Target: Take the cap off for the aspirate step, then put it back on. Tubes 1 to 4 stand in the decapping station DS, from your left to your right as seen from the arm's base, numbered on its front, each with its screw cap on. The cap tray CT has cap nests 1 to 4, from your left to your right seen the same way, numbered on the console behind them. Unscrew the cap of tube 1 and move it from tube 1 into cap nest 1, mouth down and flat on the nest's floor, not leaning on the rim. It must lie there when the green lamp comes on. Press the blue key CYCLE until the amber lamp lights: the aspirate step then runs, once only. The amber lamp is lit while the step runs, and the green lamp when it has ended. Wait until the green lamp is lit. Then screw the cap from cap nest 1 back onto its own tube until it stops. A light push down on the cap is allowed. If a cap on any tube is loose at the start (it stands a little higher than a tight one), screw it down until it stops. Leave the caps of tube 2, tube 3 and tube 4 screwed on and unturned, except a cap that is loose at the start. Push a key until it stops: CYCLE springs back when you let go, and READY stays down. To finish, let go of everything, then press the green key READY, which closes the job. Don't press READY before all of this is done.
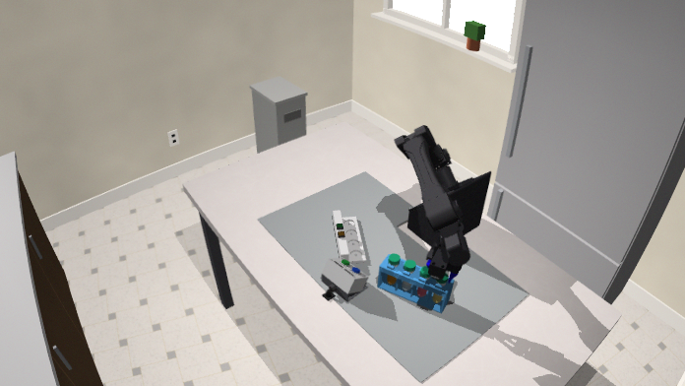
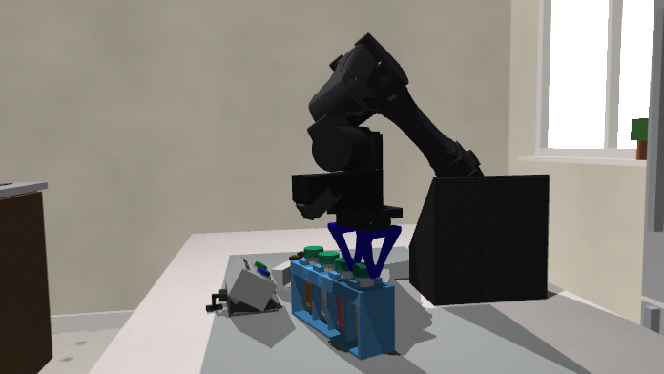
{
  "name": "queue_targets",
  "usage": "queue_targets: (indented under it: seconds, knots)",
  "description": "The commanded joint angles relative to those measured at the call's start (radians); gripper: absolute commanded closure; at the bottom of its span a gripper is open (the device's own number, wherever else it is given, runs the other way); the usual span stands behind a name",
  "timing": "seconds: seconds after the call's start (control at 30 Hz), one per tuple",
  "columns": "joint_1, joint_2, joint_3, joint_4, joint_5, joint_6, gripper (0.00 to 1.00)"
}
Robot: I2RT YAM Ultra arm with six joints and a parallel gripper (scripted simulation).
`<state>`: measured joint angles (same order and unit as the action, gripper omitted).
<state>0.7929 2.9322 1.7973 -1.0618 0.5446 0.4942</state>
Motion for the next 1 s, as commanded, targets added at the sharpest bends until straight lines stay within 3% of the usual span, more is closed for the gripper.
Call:
queue_targets:
  seconds: [0.0, 0.1, 0.37, 0.5, 0.57, 0.6, 0.83, 0.87, 0.97]
  knots:
    - [0.006, -0.008, 0.005, 0.001, 0.0, 0.178, 0.51]
    - [0.006, -0.007, 0.005, 0.0, 0.0, 0.409, 0.51]
    - [0.007, -0.006, 0.007, 0.0, -0.001, 0.762, 0.51]
    - [0.007, -0.006, 0.007, 0.0, -0.001, 1.012, 0.51]
    - [0.007, -0.006, 0.007, 0.0, -0.001, 1.012, 0.51]
    - [0.007, -0.006, 0.007, -0.001, -0.001, 1.095, 0.51]
    - [0.008, -0.006, 0.008, -0.002, -0.002, 1.096, 0.51]
    - [0.008, -0.006, 0.008, -0.002, -0.002, 1.096, 1.0]
    - [0.008, -0.006, 0.008, -0.002, -0.002, 1.096, 1.0]
